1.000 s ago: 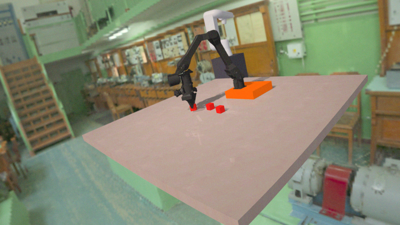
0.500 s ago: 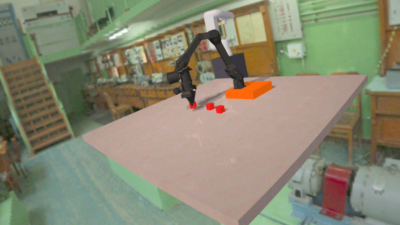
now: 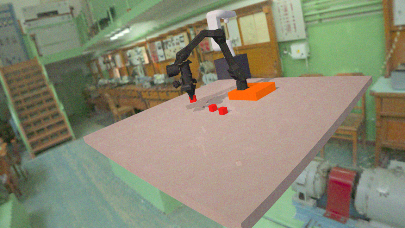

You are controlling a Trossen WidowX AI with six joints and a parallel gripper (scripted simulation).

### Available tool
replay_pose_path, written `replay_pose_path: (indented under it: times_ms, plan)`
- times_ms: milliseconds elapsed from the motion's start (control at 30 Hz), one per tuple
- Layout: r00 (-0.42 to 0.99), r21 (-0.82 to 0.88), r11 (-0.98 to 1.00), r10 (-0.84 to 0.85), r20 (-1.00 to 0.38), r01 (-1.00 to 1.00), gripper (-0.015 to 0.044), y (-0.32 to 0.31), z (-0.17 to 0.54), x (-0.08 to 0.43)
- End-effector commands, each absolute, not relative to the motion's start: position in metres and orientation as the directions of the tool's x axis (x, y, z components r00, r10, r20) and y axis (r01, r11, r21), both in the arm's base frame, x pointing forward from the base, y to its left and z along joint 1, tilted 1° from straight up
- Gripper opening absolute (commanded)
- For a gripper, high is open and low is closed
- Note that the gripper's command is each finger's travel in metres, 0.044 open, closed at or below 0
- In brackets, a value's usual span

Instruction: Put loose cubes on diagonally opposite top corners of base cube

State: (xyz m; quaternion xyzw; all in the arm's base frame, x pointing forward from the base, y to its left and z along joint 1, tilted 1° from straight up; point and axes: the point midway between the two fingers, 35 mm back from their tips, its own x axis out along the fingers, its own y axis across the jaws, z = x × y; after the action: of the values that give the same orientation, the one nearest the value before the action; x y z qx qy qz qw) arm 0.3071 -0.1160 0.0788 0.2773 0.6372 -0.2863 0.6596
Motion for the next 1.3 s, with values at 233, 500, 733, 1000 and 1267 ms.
replay_pose_path:
  times_ms: [233,500,733,1000,1267]
  plan:
    - [0.032,0.007,0.678,-0.025,-0.999,0.735,0.0105,-0.114,0.117,0.304]
    - [0.032,0.006,0.703,-0.024,-0.999,0.712,0.0105,-0.109,0.124,0.304]
    - [0.032,0.001,0.807,-0.022,-0.999,0.590,0.0105,-0.086,0.118,0.308]
    - [0.032,-0.004,0.901,-0.020,-0.999,0.433,0.0105,-0.061,0.113,0.310]
    - [0.032,-0.009,0.965,-0.018,-0.999,0.261,0.0105,-0.036,0.107,0.310]
